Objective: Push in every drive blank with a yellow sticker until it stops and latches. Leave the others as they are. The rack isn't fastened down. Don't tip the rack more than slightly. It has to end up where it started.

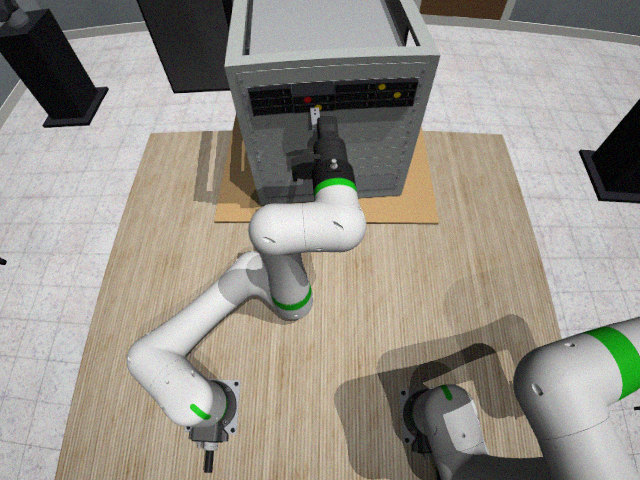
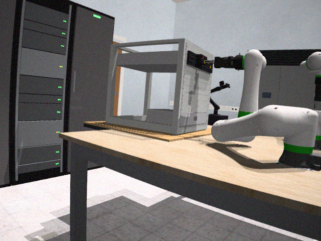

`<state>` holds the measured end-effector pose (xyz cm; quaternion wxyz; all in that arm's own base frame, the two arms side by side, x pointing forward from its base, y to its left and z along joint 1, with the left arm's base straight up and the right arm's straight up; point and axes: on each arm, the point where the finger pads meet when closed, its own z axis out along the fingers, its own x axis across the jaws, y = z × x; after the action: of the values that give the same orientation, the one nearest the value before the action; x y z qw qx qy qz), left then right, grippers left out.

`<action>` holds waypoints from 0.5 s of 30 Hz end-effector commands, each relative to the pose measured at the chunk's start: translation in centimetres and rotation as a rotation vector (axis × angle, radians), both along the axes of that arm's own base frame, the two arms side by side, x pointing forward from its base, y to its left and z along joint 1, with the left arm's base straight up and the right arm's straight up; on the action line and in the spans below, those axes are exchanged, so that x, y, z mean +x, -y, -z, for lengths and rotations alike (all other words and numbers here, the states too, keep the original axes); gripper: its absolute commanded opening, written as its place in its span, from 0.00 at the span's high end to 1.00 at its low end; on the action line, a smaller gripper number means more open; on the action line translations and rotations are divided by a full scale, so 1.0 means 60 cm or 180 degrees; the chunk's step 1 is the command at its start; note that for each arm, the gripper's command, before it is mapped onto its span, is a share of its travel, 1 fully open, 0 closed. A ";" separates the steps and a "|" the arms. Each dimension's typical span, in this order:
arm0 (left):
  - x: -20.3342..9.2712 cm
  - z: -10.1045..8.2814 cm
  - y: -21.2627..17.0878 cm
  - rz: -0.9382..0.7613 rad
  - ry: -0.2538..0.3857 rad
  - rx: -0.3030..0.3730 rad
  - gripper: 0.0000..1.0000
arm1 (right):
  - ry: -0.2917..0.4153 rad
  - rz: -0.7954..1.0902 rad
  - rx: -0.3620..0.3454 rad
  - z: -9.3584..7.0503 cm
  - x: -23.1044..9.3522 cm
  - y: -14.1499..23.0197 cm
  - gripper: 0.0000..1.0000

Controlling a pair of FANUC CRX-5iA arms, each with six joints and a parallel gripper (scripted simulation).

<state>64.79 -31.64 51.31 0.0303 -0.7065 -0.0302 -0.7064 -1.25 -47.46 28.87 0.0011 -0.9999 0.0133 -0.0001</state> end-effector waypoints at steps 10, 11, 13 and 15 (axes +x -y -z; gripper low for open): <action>0.014 -0.002 -0.002 0.0000 0.0006 -0.0003 1.00 | -0.0001 0.0000 -0.0007 -0.002 0.000 0.000 0.00; 0.015 -0.002 -0.002 0.0000 0.0006 -0.0003 1.00 | -0.0001 0.0000 -0.0007 -0.002 0.000 0.000 0.00; 0.016 -0.002 -0.002 0.0000 0.0006 -0.0003 1.00 | -0.0001 0.0000 -0.0007 -0.002 0.000 0.000 0.00; 0.016 -0.002 -0.002 0.0000 0.0006 -0.0003 1.00 | -0.0001 0.0000 -0.0007 -0.002 0.000 0.000 0.00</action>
<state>65.78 -31.55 51.30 0.0303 -0.7066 -0.0302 -0.7064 -1.25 -47.46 28.87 0.0011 -0.9999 0.0133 -0.0001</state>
